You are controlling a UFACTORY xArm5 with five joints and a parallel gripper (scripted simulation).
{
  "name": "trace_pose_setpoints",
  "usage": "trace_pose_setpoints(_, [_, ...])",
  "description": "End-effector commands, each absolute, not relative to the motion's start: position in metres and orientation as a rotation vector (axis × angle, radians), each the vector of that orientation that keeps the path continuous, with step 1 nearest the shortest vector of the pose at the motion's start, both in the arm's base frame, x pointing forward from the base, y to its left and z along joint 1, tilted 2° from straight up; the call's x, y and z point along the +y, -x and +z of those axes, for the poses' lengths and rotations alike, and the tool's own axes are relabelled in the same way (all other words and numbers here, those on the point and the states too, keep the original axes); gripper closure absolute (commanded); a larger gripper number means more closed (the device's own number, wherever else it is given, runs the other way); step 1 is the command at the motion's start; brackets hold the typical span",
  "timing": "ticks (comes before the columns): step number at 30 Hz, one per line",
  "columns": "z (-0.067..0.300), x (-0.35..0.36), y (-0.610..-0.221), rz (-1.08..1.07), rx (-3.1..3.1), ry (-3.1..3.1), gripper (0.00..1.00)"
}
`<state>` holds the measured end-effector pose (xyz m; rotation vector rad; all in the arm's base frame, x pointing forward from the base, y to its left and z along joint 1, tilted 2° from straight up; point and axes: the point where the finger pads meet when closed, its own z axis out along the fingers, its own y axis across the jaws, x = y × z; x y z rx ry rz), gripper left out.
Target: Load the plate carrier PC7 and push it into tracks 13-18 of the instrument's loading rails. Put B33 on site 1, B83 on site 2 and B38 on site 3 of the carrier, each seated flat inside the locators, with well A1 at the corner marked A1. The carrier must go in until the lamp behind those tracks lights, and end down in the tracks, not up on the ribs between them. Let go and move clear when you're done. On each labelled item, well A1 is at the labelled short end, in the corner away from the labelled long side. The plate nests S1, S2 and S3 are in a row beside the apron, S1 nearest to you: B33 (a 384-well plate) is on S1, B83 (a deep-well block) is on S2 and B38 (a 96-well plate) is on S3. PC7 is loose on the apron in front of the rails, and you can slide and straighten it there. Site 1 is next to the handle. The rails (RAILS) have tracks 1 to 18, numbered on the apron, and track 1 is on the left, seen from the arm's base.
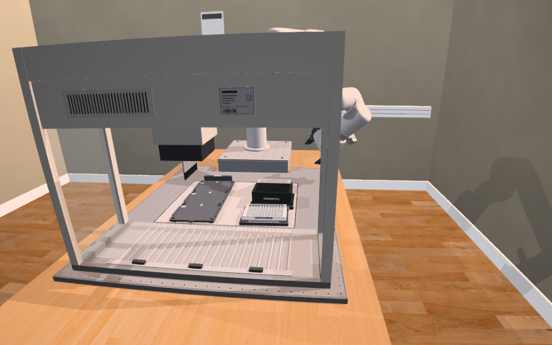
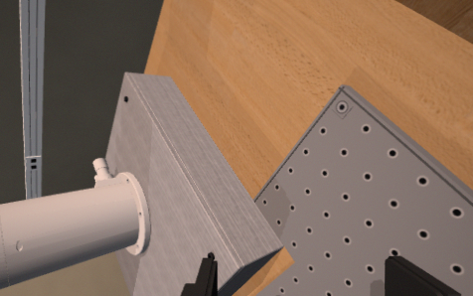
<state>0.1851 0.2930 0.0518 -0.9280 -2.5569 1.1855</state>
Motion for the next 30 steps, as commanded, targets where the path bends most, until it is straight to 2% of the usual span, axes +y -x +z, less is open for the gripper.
trace_pose_setpoints(1, [0.049, 0.298, -0.203, 1.123, -2.553, 0.977, 0.0])
trace_pose_setpoints(4, [0.048, 0.3, -0.218, 1.011, -2.558, 1.074, 0.0])
trace_pose_setpoints(11, [0.046, 0.303, -0.241, 1.005, -2.558, 1.079, 0.0])
trace_pose_setpoints(15, [0.045, 0.304, -0.261, 0.857, -2.559, 1.21, 0.0])
trace_pose_setpoints(22, [0.045, 0.305, -0.286, 0.851, -2.559, 1.215, 0.0])
trace_pose_setpoints(25, [0.046, 0.304, -0.301, 0.741, -2.554, 1.315, 0.0])
trace_pose_setpoints(30, [0.046, 0.303, -0.316, 0.698, -2.551, 1.353, 0.0])
